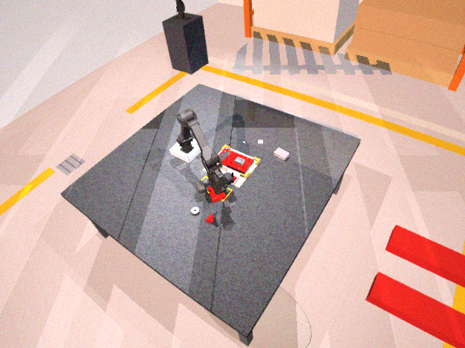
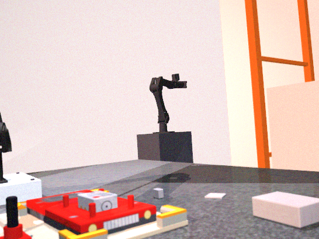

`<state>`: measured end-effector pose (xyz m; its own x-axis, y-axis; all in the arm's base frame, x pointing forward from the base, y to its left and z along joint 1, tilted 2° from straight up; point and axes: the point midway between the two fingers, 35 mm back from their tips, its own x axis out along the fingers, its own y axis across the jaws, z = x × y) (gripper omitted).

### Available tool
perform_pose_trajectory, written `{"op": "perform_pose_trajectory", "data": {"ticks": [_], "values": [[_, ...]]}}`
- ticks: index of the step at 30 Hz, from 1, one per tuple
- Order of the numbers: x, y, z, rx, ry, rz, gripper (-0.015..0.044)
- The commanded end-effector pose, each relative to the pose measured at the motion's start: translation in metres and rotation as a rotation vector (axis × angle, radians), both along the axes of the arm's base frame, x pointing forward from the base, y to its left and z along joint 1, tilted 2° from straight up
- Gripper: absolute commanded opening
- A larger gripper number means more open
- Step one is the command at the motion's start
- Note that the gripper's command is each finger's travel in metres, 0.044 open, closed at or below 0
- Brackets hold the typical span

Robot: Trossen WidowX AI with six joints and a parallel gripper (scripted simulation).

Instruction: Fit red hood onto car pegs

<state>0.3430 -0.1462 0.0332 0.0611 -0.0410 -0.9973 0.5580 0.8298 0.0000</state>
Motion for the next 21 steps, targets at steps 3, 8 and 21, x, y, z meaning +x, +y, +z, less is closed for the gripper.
{"op": "perform_pose_trajectory", "data": {"ticks": [3,8,21], "values": [[0.0000,0.0000,0.0000,0.000,0.000,0.000,0.0361],[0.0000,0.0000,0.0000,0.000,0.000,0.000,0.0328],[-0.0004,0.0003,0.0058,0.001,0.000,0.000,0.0085]]}}
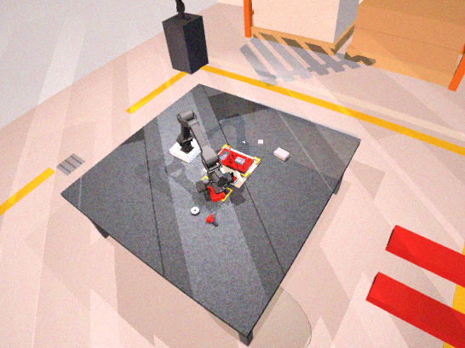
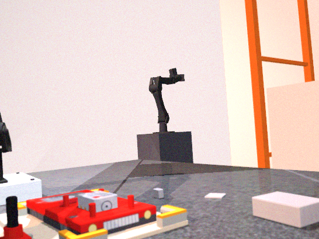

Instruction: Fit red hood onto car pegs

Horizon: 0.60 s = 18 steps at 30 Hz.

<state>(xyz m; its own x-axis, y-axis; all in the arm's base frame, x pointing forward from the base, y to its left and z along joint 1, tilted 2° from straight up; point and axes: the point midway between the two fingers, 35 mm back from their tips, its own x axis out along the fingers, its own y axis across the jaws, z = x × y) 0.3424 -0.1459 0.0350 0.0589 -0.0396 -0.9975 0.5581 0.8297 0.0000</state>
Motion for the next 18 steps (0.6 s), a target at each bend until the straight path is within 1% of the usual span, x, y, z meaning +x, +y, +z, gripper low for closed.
{"op": "perform_pose_trajectory", "data": {"ticks": [1,3,4,18], "values": [[0.000,0.000,0.006,-0.001,-0.002,0.000,0.0058],[0.000,0.000,0.009,-0.001,-0.002,0.000,0.0006],[0.000,0.000,0.011,-0.001,-0.002,0.000,0.0000],[-0.002,0.001,0.046,-0.001,-0.002,0.000,0.0000]]}}
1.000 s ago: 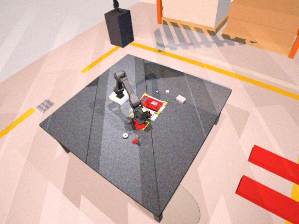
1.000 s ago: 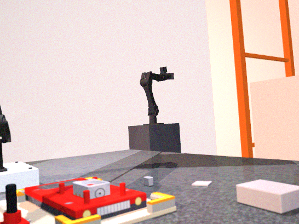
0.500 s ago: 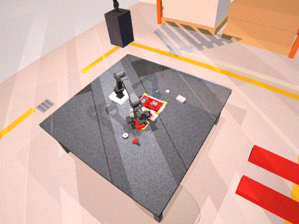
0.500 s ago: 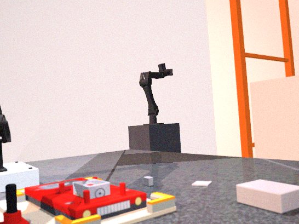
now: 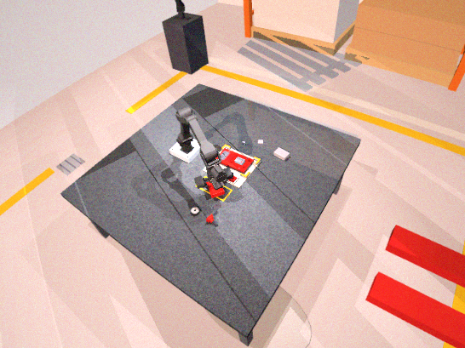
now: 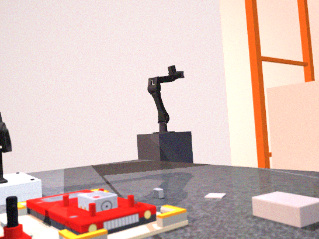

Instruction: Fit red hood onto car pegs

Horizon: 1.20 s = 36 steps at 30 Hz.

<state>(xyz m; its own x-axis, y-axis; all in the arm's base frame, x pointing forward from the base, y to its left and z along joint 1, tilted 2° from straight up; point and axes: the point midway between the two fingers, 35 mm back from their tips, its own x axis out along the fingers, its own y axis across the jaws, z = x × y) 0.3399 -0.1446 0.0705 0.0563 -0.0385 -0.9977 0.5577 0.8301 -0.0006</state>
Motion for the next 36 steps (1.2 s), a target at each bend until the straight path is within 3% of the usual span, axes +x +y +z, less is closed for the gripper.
{"op": "perform_pose_trajectory", "data": {"ticks": [1,25,36], "values": [[0.000,0.000,0.013,-0.002,-0.005,-0.001,0.0000],[-0.003,0.002,0.056,-0.001,-0.003,0.003,0.0000],[0.007,0.041,0.056,-0.003,0.000,0.104,0.0000]]}}
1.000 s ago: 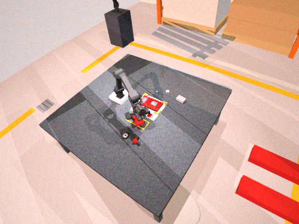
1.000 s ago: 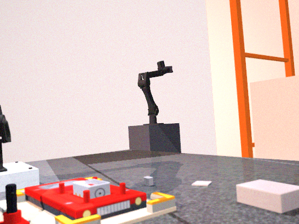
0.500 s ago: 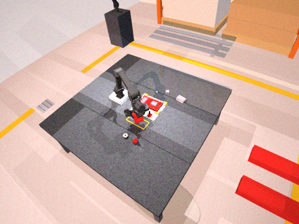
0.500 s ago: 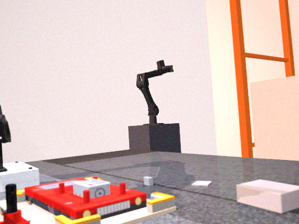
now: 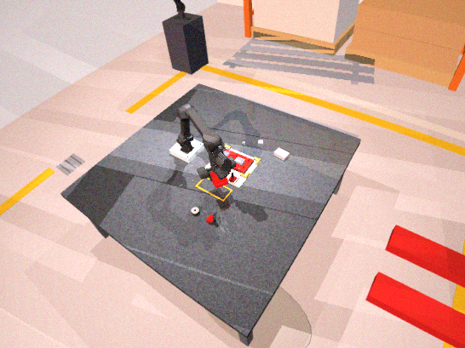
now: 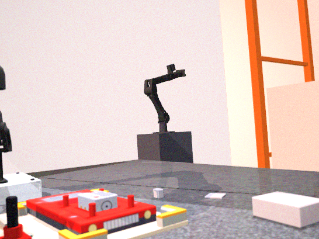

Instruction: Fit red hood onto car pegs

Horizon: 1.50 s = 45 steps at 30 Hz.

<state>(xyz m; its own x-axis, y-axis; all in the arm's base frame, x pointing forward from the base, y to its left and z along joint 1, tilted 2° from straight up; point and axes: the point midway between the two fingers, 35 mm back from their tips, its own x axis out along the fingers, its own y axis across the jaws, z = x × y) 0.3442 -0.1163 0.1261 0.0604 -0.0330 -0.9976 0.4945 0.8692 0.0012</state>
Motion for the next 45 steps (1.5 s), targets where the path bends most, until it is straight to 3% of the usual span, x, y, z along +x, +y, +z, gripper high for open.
{"op": "perform_pose_trajectory", "data": {"ticks": [1,45], "values": [[0.003,0.016,0.000,-0.004,0.001,0.040,0.0000],[-0.006,0.177,-0.002,-0.015,0.005,0.478,0.0000]]}}
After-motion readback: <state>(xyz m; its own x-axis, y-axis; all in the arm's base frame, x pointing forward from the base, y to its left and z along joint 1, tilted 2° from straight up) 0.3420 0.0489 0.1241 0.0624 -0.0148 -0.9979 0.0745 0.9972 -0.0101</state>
